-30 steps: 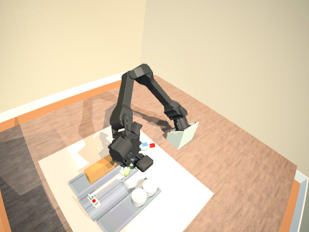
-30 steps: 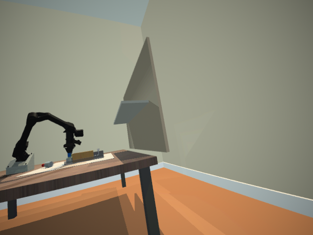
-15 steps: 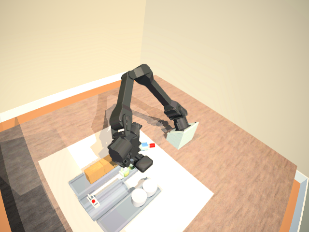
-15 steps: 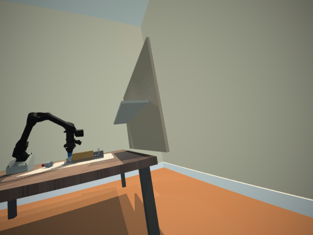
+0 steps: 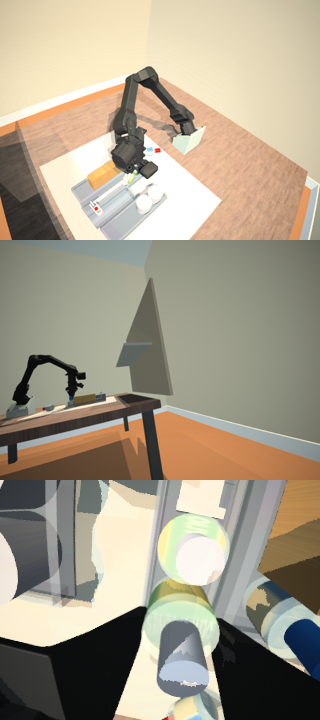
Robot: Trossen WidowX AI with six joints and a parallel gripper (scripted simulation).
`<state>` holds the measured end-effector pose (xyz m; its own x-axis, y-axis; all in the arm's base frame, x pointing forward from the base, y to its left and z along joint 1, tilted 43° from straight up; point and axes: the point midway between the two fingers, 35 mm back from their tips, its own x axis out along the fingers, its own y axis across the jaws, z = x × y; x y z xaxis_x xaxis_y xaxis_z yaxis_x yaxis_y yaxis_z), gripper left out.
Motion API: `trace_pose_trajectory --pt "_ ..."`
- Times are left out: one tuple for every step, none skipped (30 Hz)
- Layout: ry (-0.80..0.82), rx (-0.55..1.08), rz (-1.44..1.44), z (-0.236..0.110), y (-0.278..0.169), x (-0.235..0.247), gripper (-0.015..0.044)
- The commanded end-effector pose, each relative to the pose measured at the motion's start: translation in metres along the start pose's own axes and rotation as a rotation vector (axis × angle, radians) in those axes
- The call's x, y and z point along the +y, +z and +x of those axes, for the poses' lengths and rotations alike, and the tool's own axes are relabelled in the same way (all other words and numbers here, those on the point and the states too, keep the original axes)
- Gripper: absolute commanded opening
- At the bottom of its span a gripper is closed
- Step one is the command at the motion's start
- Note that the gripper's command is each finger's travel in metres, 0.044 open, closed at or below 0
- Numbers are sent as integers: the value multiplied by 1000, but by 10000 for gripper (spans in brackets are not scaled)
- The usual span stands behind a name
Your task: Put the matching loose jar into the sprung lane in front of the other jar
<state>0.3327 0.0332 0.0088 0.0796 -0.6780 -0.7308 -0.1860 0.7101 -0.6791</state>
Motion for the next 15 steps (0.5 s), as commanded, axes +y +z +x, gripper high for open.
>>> trace_pose_trajectory --pt "-3 -29 19 -3 9 -2 0" --pt "-3 -29 19 -3 9 -2 0" --pt "-3 -29 19 -3 9 -2 0" --pt "-3 -29 19 -2 9 -2 0" --pt "-3 -29 19 -2 10 -2 0" --pt "-3 -29 19 -2 10 -2 0" --pt "-3 -29 19 -1 10 -2 0" --pt "-3 -29 19 -1 10 -2 0" --pt "-3 -29 19 0 10 -2 0" --pt "-3 -29 19 0 10 -2 0" --pt "-3 -29 19 0 10 -2 0" --pt "-3 -29 19 1 10 -2 0" --pt "-3 -29 19 1 10 -2 0" --pt "-3 -29 19 1 10 -2 0" --pt "-3 -29 19 2 10 -2 0"
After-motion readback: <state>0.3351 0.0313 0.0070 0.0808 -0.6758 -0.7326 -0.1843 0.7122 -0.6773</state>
